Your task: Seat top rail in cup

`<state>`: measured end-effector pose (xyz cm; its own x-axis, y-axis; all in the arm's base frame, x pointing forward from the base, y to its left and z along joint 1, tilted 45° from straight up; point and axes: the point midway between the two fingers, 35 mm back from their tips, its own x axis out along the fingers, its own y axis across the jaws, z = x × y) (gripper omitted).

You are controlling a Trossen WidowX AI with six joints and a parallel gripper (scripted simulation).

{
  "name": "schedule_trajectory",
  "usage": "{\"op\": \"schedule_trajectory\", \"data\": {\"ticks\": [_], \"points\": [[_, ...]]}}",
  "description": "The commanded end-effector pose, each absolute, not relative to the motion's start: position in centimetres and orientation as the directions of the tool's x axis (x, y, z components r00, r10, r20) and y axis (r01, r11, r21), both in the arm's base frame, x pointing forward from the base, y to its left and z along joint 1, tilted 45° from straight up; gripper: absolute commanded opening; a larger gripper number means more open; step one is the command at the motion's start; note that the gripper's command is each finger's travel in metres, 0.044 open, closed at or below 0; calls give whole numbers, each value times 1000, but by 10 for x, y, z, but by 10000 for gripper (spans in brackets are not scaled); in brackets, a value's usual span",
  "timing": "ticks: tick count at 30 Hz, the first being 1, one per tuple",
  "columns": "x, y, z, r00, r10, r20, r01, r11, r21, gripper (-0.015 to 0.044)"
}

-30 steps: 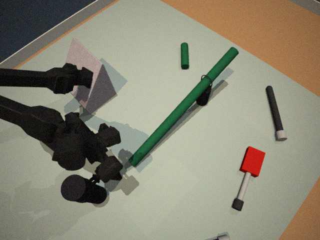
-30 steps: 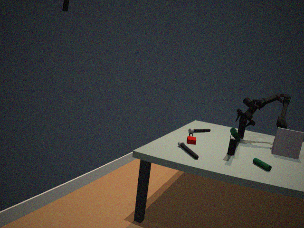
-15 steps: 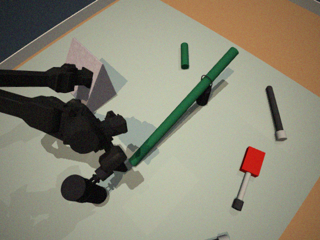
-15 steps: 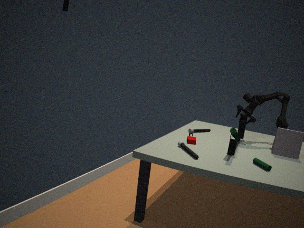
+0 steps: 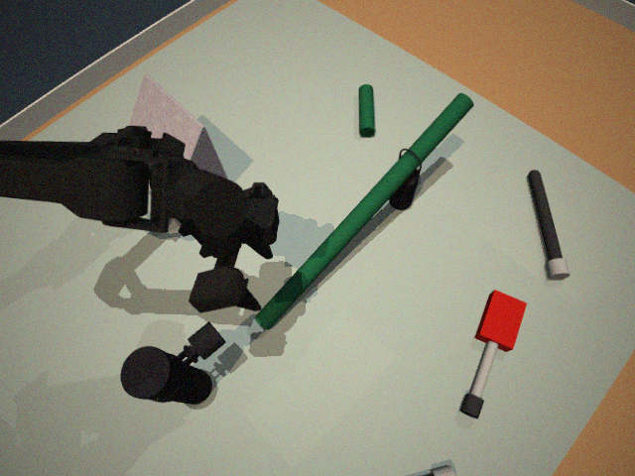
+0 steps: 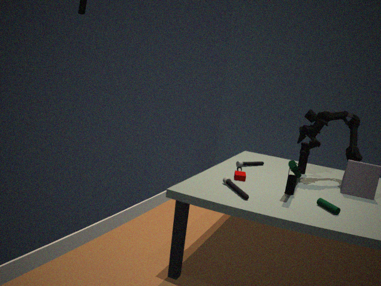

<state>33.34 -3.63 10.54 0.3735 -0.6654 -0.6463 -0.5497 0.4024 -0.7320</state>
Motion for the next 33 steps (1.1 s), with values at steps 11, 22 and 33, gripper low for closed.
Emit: {"op": "schedule_trajectory", "data": {"ticks": [11, 22, 33], "points": [[334, 36, 97, 370, -695, -616, 137, 697, -704, 440], [335, 35, 94, 355, -698, -622, 88, 687, -721, 440], [346, 6, 29, 24, -711, -702, -811, 397, -430, 440]]}}
